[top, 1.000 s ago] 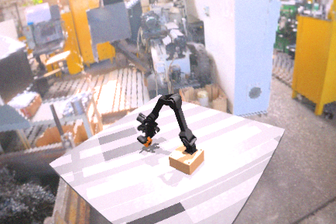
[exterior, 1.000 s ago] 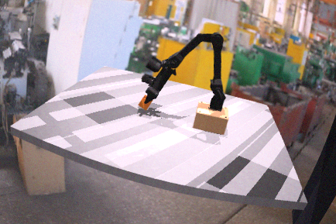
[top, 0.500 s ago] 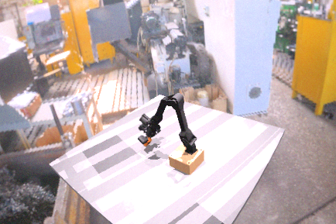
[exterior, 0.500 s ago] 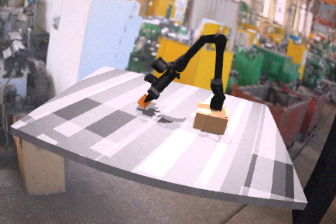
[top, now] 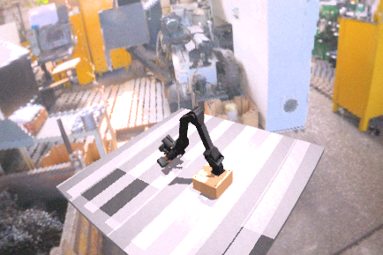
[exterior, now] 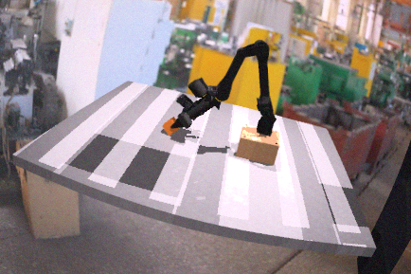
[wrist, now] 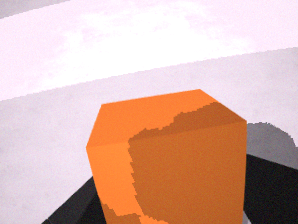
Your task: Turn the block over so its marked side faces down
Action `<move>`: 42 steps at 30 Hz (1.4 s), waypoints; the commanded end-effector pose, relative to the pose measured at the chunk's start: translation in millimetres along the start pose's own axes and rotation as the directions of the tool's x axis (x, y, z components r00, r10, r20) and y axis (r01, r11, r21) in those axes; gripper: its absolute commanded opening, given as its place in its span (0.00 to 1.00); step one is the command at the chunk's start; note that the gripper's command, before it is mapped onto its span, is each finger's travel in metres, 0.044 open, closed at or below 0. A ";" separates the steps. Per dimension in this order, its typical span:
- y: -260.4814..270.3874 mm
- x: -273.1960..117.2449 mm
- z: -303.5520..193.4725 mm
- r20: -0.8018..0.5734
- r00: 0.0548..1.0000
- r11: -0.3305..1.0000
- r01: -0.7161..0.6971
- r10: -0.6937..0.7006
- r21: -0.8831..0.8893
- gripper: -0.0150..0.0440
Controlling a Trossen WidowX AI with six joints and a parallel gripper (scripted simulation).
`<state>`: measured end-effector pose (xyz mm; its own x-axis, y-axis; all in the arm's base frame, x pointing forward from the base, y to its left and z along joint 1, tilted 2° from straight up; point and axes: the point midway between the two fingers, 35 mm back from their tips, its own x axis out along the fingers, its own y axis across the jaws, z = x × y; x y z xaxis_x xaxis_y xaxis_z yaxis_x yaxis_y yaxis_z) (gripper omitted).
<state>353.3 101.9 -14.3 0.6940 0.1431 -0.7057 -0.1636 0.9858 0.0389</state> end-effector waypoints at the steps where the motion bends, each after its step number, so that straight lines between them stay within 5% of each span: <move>1: -0.8 4.6 -9.4 0.039 0.999 1.000 0.006 -0.006 -0.002 0.25; 19: -2.5 -6.8 -19.3 0.277 0.961 1.000 0.005 -0.007 0.007 0.25; 39: -2.6 -10.6 -17.7 0.314 0.949 1.000 0.005 -0.007 0.008 0.25; 42: -2.6 -10.6 -17.7 0.314 0.949 1.000 0.005 -0.007 0.008 0.39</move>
<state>333.6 96.9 -20.3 0.8771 0.1606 -0.4526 -0.1560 0.9866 0.0479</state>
